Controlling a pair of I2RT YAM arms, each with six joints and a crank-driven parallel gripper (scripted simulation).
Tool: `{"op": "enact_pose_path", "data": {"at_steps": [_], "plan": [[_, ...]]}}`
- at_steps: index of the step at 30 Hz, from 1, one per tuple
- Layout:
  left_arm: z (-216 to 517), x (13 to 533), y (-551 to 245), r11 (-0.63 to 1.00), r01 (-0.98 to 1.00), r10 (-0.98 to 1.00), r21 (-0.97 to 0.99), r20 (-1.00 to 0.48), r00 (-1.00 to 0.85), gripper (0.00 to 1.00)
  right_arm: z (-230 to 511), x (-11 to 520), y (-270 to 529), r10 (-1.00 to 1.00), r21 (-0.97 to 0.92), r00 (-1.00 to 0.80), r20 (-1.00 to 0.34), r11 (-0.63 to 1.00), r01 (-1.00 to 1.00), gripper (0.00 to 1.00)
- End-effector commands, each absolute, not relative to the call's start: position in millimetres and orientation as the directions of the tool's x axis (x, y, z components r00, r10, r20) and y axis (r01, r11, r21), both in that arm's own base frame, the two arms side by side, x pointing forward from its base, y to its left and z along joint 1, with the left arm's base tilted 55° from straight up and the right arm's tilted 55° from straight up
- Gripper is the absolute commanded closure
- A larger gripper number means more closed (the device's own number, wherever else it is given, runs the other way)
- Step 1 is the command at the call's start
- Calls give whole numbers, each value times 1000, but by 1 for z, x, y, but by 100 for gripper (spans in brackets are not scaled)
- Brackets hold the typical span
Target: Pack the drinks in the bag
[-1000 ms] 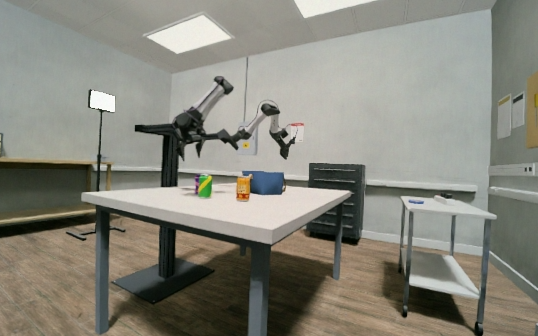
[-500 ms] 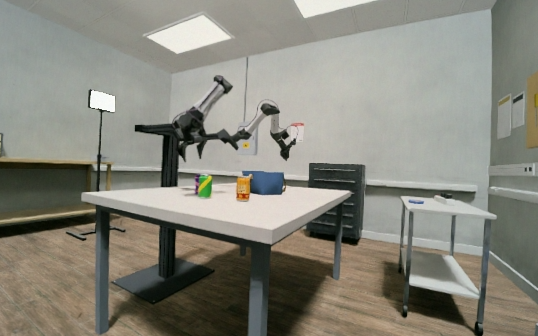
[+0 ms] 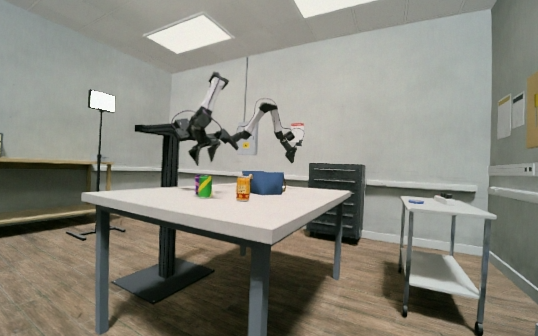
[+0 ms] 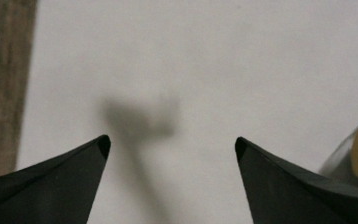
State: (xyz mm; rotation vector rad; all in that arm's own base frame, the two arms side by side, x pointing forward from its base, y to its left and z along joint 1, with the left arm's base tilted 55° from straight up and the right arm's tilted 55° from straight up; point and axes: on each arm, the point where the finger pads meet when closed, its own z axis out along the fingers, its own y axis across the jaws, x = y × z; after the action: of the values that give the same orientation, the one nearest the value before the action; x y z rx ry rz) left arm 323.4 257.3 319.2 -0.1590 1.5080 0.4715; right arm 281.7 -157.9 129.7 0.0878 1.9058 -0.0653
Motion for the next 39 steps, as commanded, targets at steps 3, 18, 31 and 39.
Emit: {"op": "enact_pose_path", "data": {"at_steps": [3, 18, 31, 39], "plan": [[355, 340, 209, 919, -373, 146, 125, -989, 28, 0, 173, 315, -156, 17, -36, -326, -945, 987, 157, 0], [377, 371, 90, 982, -185, 49, 40, -998, 48, 0, 304, 365, -78, -43, -56, -112, -993, 991, 118, 0], [389, 366, 8, 999, -44, -9, -11, -999, 37, 0, 366, 378, -9, 10, 8, -22, -1000, 998, 55, 0], [418, 372, -7, 999, 27, 17, 22, -988, 156, 0, 410, 377, 9, -18, -23, 135, -991, 999, -33, 0]]}}
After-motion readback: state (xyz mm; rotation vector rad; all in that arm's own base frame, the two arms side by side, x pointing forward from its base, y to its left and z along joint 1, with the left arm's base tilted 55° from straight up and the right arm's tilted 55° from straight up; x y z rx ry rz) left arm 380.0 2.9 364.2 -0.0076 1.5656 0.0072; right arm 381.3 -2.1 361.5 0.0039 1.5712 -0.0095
